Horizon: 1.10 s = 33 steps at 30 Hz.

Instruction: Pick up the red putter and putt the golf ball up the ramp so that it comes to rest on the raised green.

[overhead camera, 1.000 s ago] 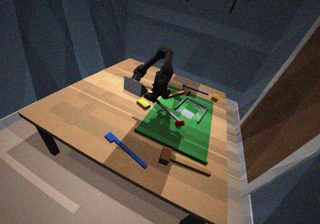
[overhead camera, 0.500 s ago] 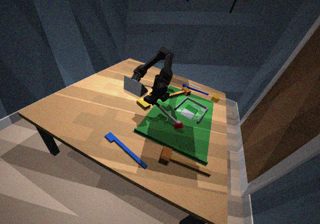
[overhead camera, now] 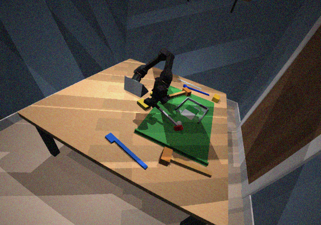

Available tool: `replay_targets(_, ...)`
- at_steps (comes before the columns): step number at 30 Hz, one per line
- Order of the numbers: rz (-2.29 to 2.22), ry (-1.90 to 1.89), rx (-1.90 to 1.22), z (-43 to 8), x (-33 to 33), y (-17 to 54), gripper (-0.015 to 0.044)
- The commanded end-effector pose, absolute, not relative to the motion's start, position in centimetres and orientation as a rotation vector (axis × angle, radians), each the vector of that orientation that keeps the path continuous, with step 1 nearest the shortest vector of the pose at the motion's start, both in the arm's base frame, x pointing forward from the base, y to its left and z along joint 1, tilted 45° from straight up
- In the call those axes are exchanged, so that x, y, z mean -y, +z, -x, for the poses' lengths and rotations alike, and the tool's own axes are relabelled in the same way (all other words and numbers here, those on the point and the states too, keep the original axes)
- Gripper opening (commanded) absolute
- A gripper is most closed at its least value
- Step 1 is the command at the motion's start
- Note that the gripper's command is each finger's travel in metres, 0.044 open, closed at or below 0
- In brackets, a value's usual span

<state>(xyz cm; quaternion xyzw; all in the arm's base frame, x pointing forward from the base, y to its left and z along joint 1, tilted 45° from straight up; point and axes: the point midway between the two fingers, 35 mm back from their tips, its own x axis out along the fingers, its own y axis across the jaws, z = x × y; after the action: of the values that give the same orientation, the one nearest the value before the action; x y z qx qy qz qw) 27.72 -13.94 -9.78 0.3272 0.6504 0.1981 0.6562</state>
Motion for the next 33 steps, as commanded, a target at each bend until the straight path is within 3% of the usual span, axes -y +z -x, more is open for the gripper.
replay_targets(1, -0.742, 0.448, -1.473, -27.7, 14.0, -9.7, 0.0)
replay_targets(23, -0.757, 0.449, -1.47, -27.1, 15.4, -11.7, 0.0)
replay_targets(33, -0.759, 0.453, -1.469, -29.5, 6.3, -2.6, 0.0)
